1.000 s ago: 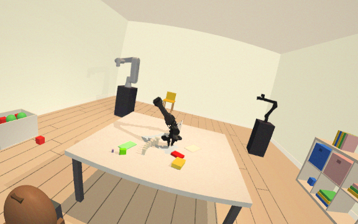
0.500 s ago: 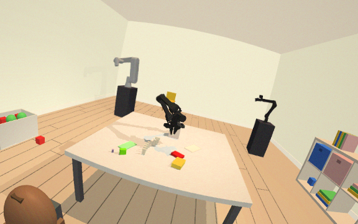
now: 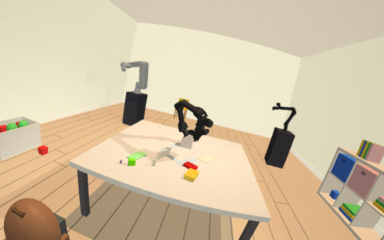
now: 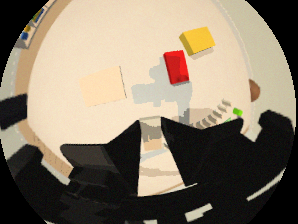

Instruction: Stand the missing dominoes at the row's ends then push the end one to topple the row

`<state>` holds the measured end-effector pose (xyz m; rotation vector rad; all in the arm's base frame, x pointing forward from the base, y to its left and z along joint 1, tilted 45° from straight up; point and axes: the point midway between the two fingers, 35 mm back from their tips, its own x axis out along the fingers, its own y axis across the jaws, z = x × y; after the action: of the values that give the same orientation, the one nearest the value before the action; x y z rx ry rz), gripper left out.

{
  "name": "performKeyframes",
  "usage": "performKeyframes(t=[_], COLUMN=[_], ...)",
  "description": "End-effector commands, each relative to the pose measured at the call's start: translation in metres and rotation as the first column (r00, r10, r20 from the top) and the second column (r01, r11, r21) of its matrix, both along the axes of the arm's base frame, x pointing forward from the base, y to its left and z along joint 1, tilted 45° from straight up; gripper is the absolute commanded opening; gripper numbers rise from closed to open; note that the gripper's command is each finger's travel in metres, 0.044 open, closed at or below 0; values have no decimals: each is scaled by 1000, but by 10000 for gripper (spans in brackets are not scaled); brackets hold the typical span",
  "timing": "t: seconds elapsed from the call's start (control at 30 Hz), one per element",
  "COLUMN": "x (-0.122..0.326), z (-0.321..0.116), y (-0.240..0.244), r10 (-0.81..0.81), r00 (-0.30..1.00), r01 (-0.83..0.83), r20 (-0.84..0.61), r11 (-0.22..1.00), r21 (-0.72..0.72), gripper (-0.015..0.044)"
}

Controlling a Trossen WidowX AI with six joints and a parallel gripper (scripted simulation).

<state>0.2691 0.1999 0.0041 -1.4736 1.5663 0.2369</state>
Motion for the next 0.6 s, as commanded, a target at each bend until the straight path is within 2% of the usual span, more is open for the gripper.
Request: performKeyframes(t=[0.0,0.17,0.57], x=[-10,-10,-9], z=[-19,-21,-52], y=[16,15,5], r10=[60,56,20], r00=[996,996,993], r01=[-61,-56,5], r20=[-63,-67,-120], r11=[998,998,979], r21=[-16,-4,206], gripper=[107,107,107])
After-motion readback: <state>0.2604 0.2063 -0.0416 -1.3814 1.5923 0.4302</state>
